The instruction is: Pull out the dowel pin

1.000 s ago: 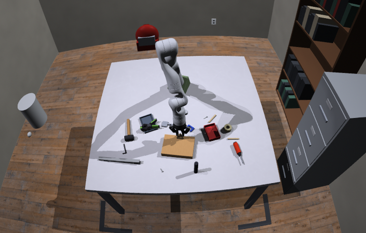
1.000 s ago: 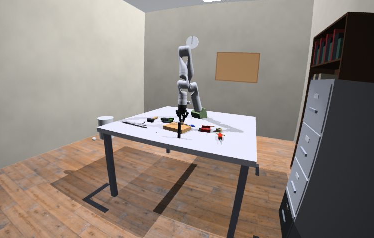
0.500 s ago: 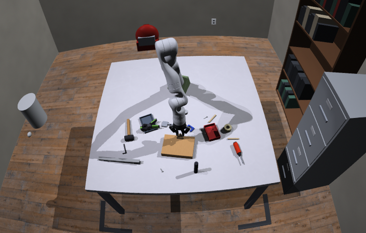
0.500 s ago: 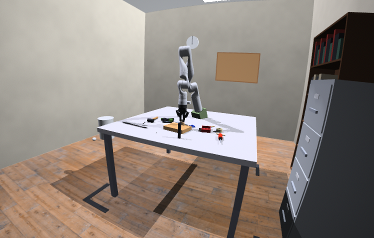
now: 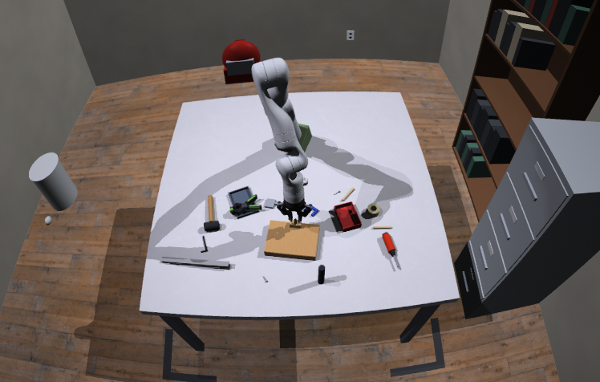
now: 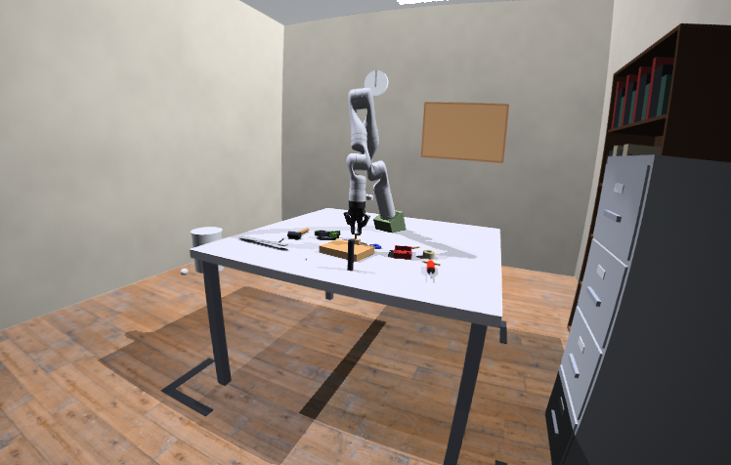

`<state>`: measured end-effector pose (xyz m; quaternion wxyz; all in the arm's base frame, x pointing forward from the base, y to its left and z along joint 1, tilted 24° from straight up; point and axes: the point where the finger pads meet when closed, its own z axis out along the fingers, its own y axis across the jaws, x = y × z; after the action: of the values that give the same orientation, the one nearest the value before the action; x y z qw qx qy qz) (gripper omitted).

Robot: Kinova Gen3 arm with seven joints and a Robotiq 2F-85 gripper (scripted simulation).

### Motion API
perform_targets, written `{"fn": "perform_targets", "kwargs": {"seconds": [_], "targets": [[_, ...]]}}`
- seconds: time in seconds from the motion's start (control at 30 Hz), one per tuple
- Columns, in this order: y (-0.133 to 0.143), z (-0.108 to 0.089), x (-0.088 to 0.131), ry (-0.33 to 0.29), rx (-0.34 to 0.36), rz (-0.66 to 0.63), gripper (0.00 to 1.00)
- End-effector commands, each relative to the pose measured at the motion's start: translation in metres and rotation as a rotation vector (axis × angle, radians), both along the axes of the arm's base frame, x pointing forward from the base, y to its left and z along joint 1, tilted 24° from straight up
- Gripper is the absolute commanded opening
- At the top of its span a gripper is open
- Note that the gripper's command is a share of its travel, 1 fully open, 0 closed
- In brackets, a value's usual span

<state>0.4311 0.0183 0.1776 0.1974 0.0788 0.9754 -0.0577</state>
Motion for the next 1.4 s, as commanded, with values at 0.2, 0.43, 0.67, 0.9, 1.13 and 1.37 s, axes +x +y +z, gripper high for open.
{"fn": "perform_targets", "kwargs": {"seconds": [0.2,0.43,0.67,0.9,1.13,1.37], "targets": [[0.002,0.011,-0.004,-0.001,0.000,0.000,0.34],[0.003,0.020,-0.008,-0.001,0.000,0.000,0.34],[0.004,0.025,-0.010,-0.001,0.000,0.000,0.34],[0.005,0.030,-0.012,-0.001,0.000,0.000,0.34],[0.005,0.031,-0.012,-0.001,0.000,0.000,0.34],[0.005,0.031,-0.012,-0.001,0.000,0.000,0.34]]}}
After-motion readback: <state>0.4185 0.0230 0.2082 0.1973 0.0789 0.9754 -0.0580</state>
